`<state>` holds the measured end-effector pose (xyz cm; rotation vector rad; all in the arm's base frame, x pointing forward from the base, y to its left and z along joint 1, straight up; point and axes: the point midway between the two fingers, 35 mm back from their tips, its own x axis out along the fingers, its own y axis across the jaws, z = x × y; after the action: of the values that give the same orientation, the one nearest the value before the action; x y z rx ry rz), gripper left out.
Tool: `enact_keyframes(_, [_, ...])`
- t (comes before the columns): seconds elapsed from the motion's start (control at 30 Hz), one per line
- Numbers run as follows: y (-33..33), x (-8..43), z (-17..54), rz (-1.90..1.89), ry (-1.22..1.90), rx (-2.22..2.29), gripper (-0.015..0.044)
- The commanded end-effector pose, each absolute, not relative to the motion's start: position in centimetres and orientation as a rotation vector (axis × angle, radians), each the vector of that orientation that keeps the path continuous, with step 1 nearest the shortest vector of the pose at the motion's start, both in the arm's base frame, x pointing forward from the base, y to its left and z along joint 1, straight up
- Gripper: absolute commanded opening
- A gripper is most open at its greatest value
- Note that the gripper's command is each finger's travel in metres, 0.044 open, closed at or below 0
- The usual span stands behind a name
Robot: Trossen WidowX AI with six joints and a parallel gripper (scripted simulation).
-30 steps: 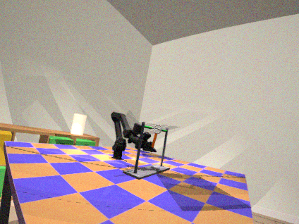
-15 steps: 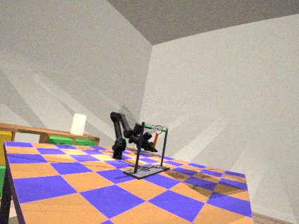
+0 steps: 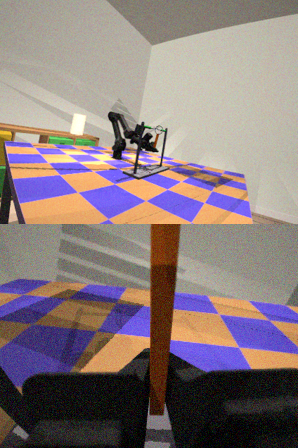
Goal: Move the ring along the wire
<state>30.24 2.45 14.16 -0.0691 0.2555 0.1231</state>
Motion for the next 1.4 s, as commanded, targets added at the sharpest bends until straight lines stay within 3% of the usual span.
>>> enact_keyframes(0.0, [2.9, 30.2, 14.2, 0.111, 0.253, -0.048, -0.0150])
enact_keyframes(1.37, [7.7, 29.9, 14.2, 0.116, 0.251, -0.001, -0.0150])
